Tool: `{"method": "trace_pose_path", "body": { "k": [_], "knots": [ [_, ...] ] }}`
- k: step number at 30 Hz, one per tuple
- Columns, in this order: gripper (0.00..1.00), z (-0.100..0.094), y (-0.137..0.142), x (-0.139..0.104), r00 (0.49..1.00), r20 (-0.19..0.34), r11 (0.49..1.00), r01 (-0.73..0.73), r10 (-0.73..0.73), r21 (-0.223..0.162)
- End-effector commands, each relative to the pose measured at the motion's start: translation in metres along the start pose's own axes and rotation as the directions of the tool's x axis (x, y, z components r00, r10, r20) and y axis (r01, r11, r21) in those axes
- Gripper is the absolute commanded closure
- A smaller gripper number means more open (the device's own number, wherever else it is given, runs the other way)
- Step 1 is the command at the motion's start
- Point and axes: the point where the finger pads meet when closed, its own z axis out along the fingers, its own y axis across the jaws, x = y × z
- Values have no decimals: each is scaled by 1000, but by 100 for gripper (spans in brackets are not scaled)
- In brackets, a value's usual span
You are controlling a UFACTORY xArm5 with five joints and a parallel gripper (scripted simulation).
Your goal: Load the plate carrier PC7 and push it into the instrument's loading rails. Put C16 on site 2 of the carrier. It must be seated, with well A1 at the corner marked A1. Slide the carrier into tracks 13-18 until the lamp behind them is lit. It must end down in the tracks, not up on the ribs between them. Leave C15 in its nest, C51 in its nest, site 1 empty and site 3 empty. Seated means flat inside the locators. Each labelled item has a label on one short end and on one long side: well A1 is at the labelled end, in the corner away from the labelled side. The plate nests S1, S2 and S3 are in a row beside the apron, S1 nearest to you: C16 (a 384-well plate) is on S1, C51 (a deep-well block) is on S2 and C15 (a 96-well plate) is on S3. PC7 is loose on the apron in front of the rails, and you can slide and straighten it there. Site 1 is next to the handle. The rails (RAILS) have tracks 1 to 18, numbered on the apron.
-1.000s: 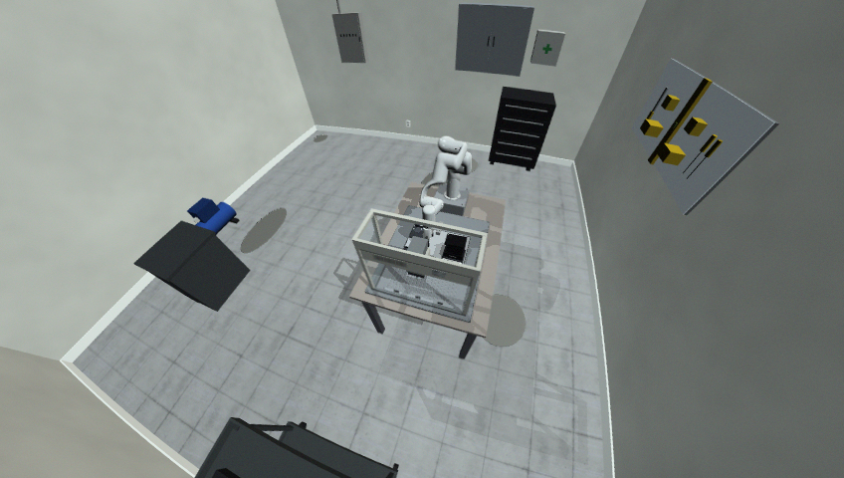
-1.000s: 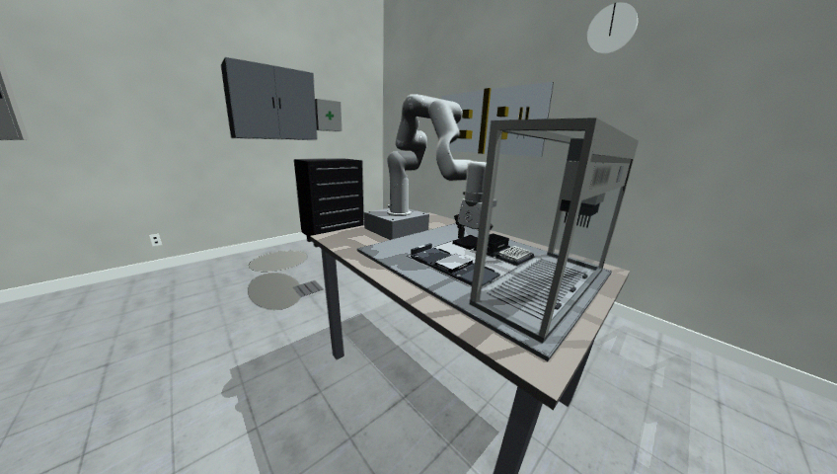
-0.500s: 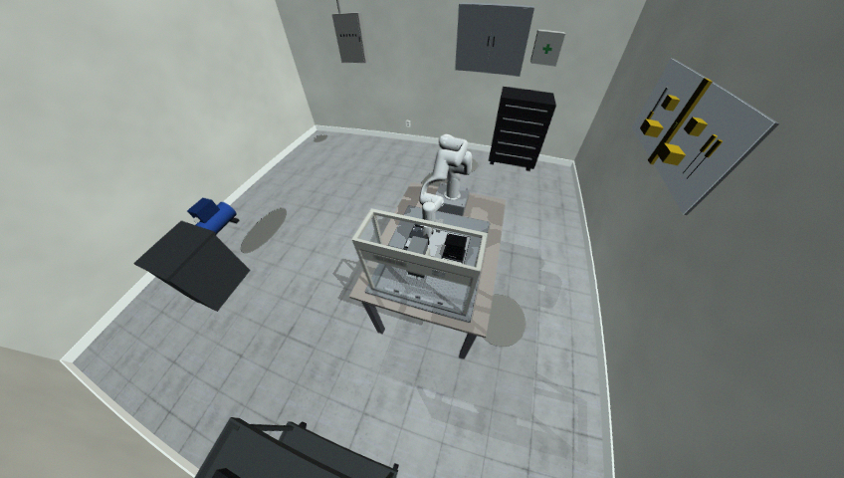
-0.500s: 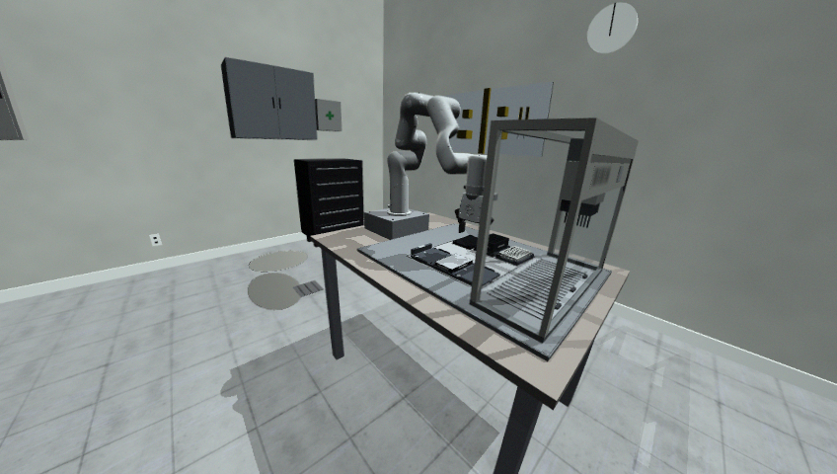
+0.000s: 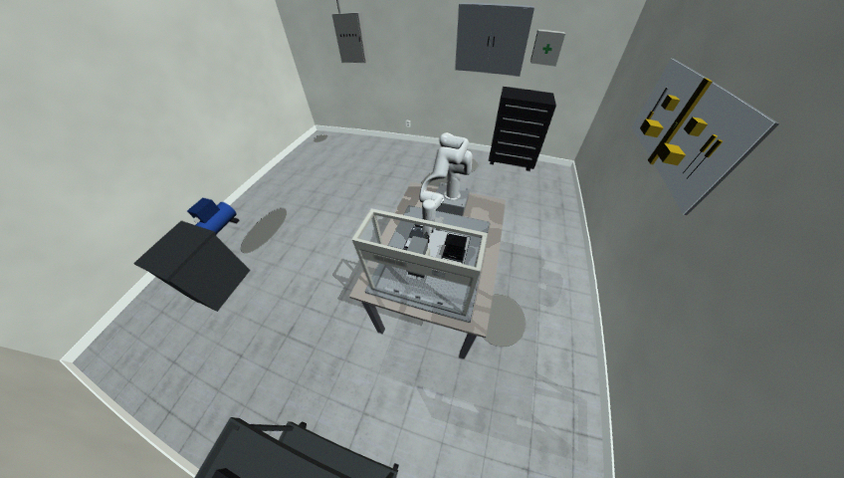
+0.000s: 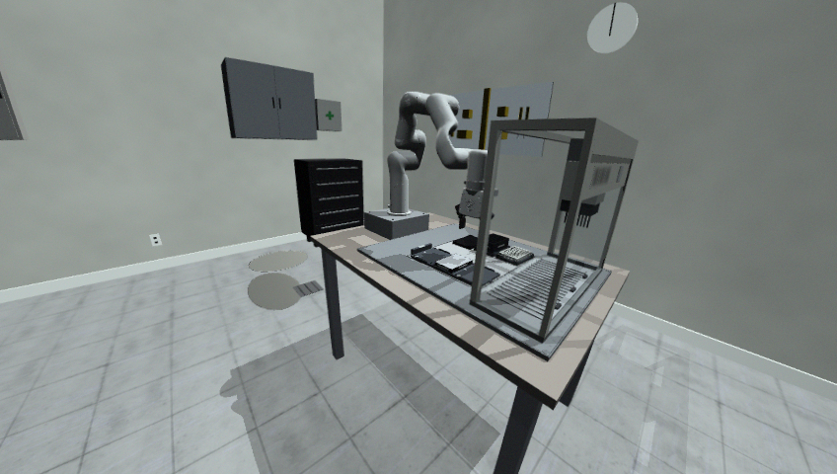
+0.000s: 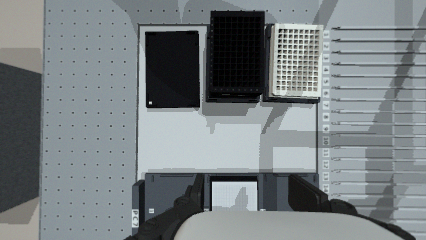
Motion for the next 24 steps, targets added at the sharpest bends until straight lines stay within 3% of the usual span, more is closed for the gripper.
{"method": "trace_pose_path", "body": {
  "k": [1, 4, 24],
  "knots": [
    [0, -2, 1, 0, 1000, 0, 1000, 0, 0, -4],
    [0, -2, 1, 0, 1000, 0, 1000, 0, 0, -4],
    [0, -2, 1, -90, 1000, -4, 1000, 0, 0, -6]
  ]
}}
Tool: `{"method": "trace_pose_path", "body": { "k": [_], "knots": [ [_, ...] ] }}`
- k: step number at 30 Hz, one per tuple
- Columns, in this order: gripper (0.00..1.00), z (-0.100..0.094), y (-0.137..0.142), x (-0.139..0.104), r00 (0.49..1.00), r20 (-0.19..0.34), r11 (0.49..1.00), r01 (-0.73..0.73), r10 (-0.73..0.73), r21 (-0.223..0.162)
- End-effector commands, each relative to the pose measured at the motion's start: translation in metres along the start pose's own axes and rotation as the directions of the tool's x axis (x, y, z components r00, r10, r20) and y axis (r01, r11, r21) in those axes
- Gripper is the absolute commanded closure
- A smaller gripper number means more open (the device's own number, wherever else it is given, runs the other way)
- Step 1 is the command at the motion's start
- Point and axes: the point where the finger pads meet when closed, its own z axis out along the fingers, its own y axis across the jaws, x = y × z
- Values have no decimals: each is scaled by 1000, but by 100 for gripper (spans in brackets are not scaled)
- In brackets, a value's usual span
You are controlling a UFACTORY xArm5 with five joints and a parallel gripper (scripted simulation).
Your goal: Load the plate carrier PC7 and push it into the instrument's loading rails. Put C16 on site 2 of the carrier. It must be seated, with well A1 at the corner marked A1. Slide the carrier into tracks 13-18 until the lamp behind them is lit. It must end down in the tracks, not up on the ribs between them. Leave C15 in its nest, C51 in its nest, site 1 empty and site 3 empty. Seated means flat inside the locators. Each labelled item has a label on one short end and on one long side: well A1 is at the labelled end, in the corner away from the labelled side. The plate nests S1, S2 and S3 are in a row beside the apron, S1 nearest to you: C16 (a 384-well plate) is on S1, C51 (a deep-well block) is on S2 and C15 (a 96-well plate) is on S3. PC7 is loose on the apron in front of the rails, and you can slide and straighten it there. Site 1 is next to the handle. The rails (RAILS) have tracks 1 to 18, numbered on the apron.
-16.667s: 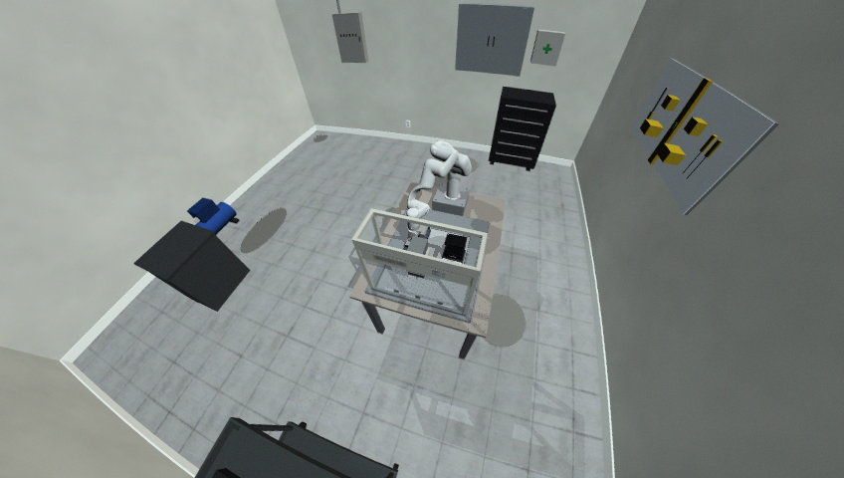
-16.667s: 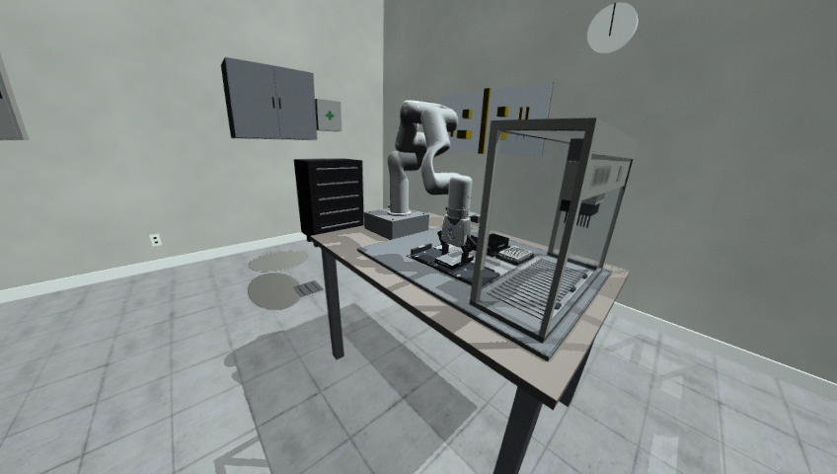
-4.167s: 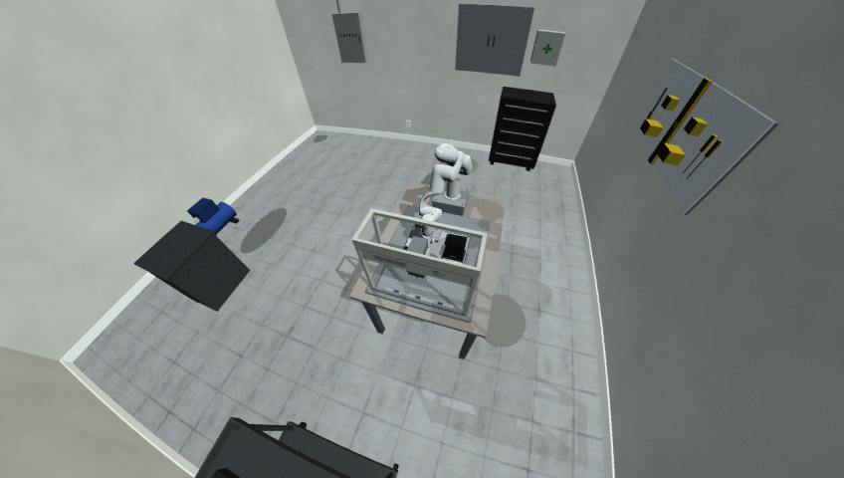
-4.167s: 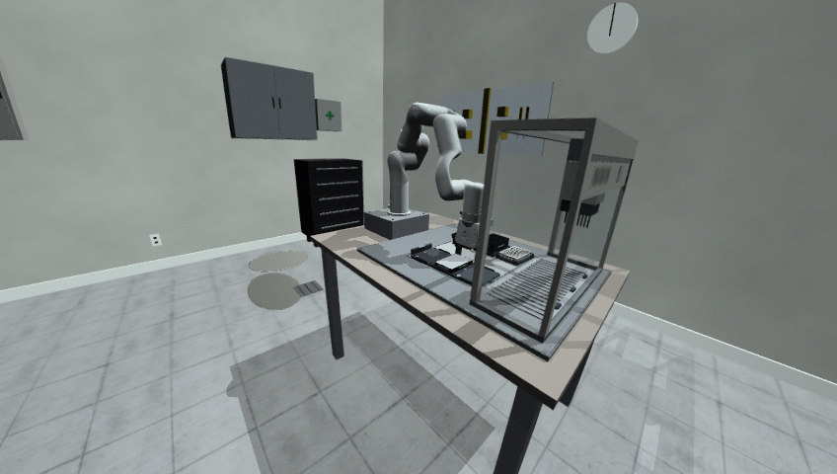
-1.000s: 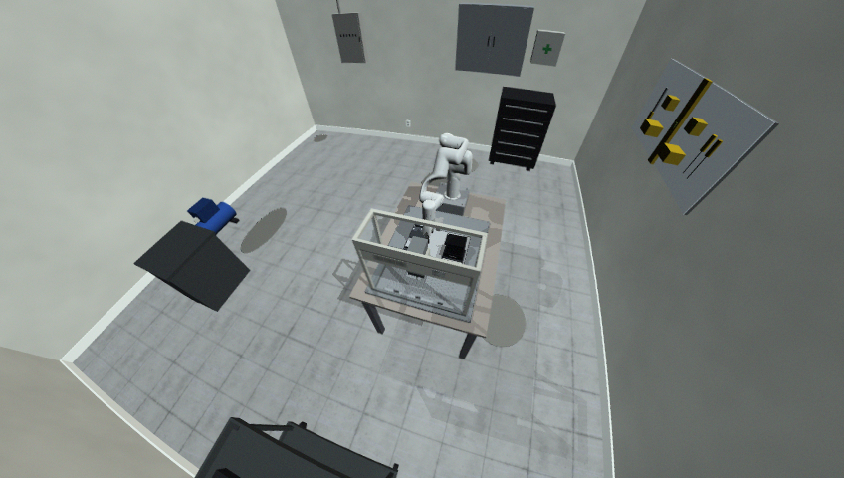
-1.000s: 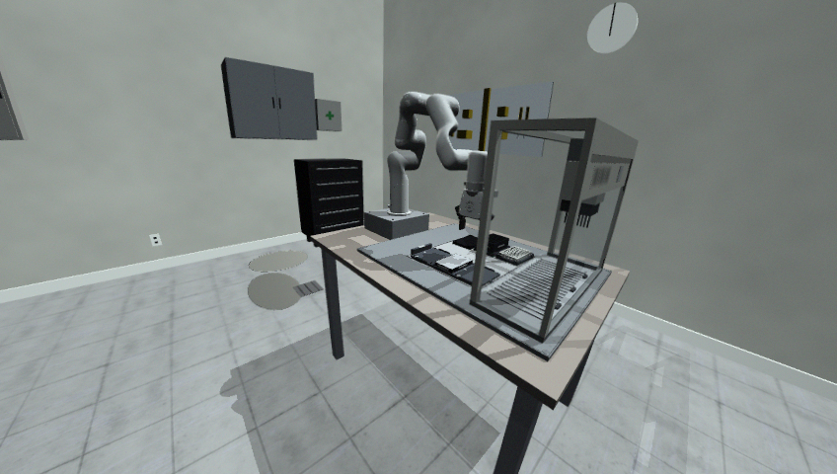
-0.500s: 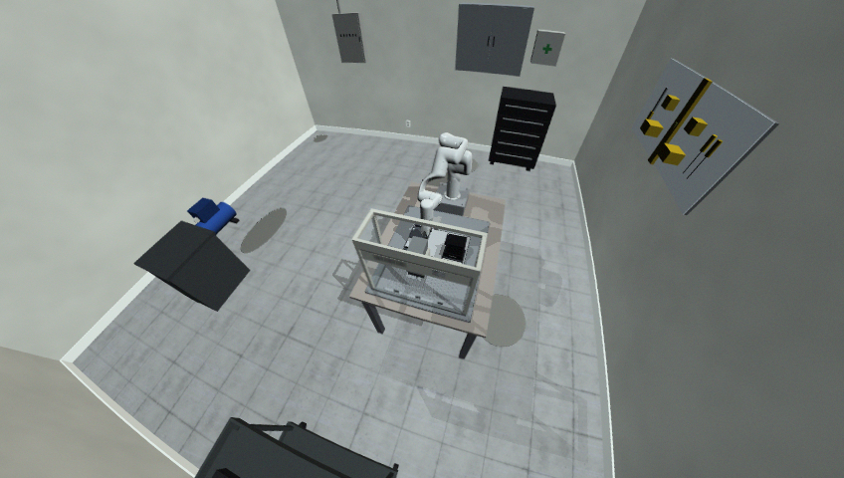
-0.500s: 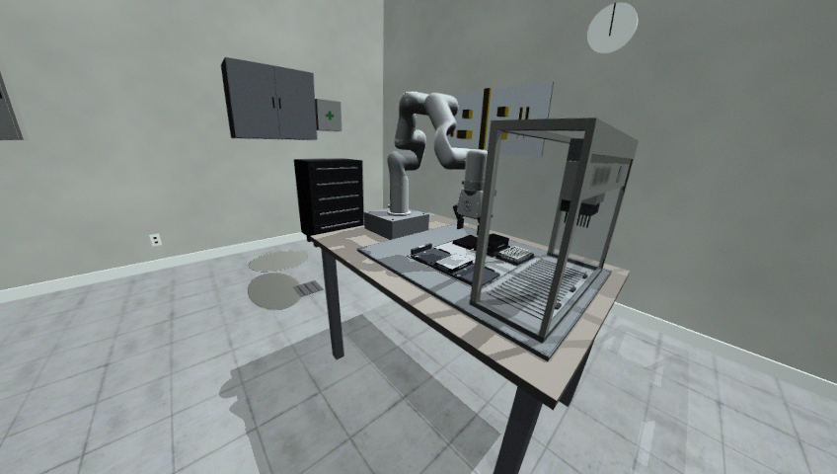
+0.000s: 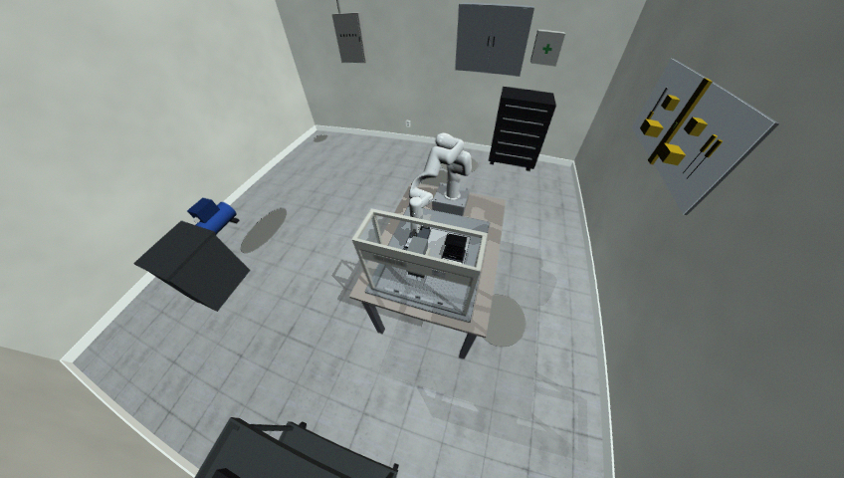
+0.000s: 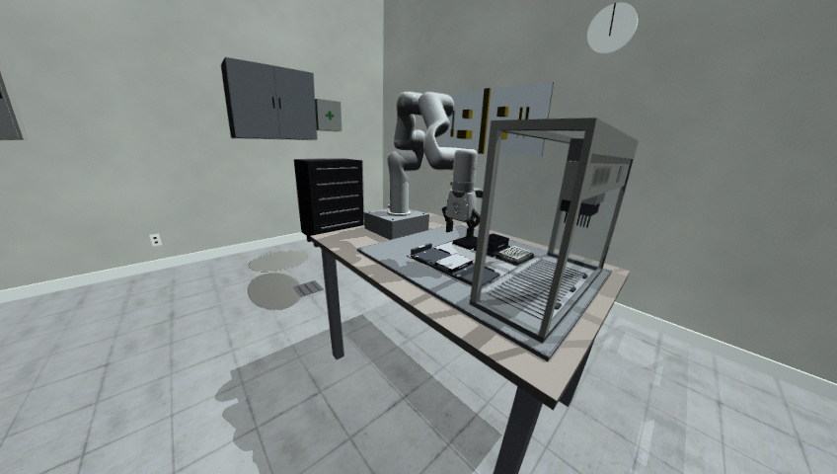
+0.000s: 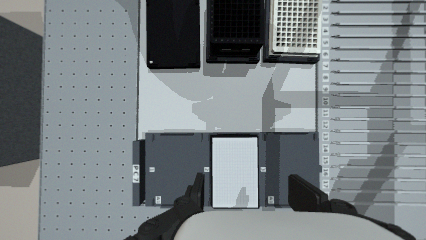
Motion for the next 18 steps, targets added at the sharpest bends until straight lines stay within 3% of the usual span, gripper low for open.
{"method": "trace_pose_path", "body": {
  "k": [1, 18],
  "knots": [
    [0, -2, 2, -19, 1000, 0, 1000, 0, 0, -4],
    [0, -2, 2, -94, 1000, -2, 1000, 0, 0, -7]
  ]
}}
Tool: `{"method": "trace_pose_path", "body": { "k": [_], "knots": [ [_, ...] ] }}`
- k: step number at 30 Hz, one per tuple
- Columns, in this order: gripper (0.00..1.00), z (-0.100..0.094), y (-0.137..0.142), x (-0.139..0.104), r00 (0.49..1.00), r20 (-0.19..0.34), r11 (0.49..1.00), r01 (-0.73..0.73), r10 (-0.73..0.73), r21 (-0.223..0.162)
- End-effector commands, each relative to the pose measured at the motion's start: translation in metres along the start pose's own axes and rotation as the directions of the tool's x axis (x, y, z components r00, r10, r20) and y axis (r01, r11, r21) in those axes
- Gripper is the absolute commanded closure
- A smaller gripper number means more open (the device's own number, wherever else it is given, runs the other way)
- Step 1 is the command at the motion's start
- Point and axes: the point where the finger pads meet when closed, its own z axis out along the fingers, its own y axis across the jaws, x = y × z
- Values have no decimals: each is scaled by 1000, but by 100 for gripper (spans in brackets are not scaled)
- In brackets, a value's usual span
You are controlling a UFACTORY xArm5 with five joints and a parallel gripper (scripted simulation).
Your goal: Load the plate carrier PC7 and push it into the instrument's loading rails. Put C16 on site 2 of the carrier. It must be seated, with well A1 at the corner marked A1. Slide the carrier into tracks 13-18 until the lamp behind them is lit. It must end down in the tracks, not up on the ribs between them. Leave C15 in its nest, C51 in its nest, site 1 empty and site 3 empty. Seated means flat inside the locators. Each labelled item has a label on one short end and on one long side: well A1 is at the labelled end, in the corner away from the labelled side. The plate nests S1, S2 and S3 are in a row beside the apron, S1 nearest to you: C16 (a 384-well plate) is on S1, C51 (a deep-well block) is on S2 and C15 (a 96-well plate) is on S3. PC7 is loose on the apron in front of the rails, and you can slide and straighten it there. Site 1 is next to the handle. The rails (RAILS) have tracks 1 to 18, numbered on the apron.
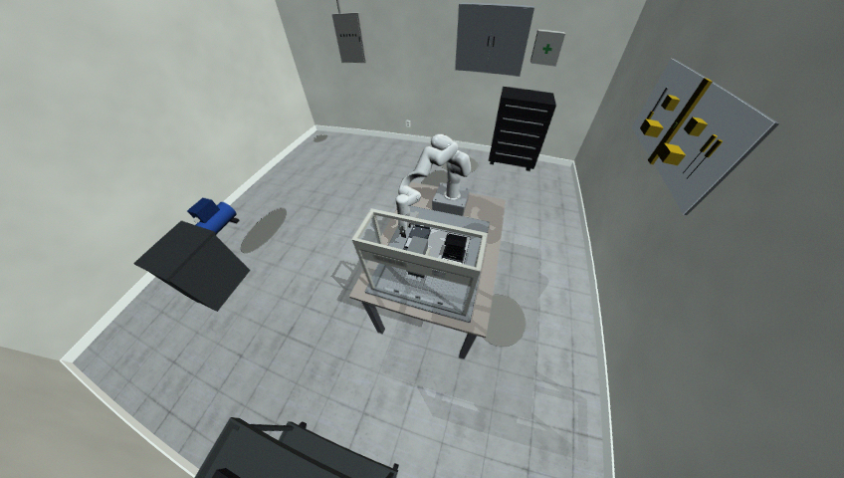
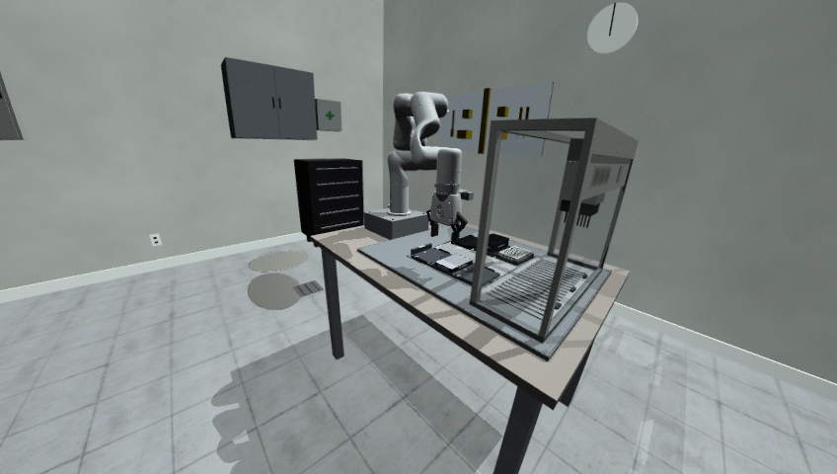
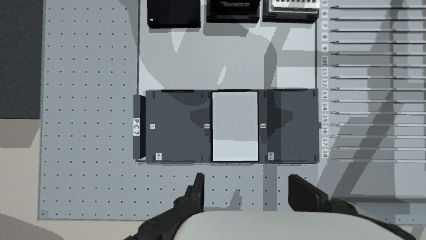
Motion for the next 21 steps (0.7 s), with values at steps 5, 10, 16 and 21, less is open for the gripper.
{"method": "trace_pose_path", "body": {
  "k": [5, 10, 16, 21],
  "knots": [
    [0, -2, 2, -39, 1000, 0, 1000, 0, 0, -5],
    [0, -2, 2, -39, 1000, 0, 1000, 0, 0, -5],
    [0, -2, 2, -39, 1000, 0, 1000, 0, 0, -5],
    [0, 1, 2, -39, 1000, 0, 1000, 0, 0, -5]
  ]
}}
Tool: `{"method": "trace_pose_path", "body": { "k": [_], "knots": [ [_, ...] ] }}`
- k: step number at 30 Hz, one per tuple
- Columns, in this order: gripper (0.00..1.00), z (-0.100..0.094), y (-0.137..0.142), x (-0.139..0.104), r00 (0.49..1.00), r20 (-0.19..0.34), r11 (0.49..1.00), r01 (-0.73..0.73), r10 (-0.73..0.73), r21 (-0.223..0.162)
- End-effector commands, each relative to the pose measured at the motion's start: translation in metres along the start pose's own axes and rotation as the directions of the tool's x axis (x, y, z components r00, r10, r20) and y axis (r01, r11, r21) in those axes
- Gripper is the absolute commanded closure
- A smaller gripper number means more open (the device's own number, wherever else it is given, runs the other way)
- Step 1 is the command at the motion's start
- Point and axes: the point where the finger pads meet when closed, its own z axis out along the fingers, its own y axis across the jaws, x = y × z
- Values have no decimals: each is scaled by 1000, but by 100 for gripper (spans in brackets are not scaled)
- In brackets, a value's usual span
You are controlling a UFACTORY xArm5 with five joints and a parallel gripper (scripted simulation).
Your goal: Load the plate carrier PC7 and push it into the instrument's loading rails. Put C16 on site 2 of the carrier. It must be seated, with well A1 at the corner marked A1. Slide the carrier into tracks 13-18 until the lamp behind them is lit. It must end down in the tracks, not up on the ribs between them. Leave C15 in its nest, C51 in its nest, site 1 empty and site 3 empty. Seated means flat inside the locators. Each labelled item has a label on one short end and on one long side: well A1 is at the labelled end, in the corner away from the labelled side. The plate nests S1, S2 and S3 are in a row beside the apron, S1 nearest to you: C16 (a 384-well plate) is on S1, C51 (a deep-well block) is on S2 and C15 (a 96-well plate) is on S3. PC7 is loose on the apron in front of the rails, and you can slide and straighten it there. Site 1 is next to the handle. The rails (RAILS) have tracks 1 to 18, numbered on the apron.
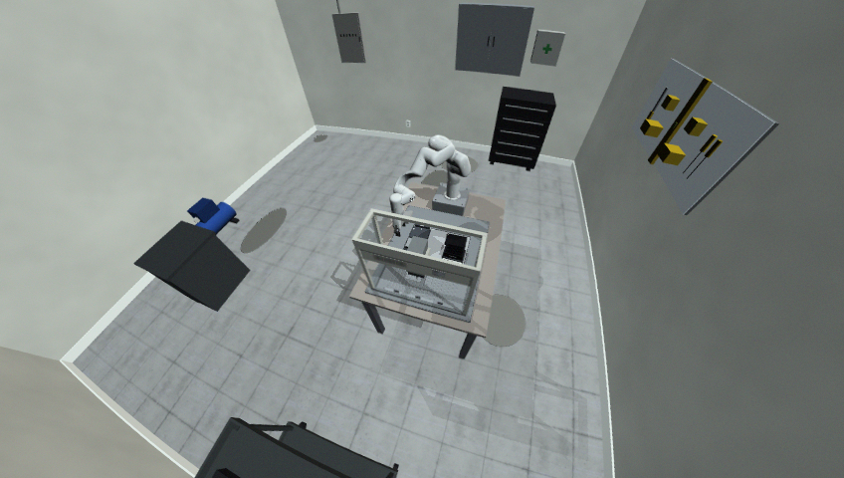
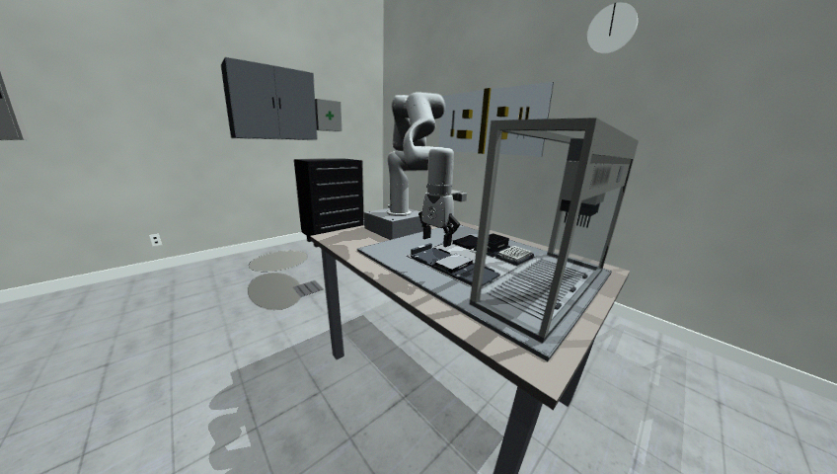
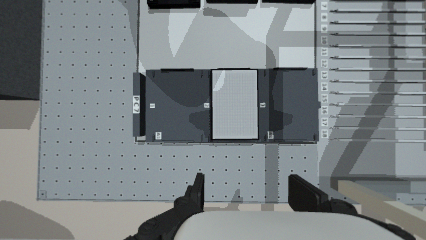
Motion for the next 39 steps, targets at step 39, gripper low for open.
{"method": "trace_pose_path", "body": {
  "k": [39],
  "knots": [
    [0, 58, 1, -1, 1000, 1, 1000, 0, 0, -3]
  ]
}}
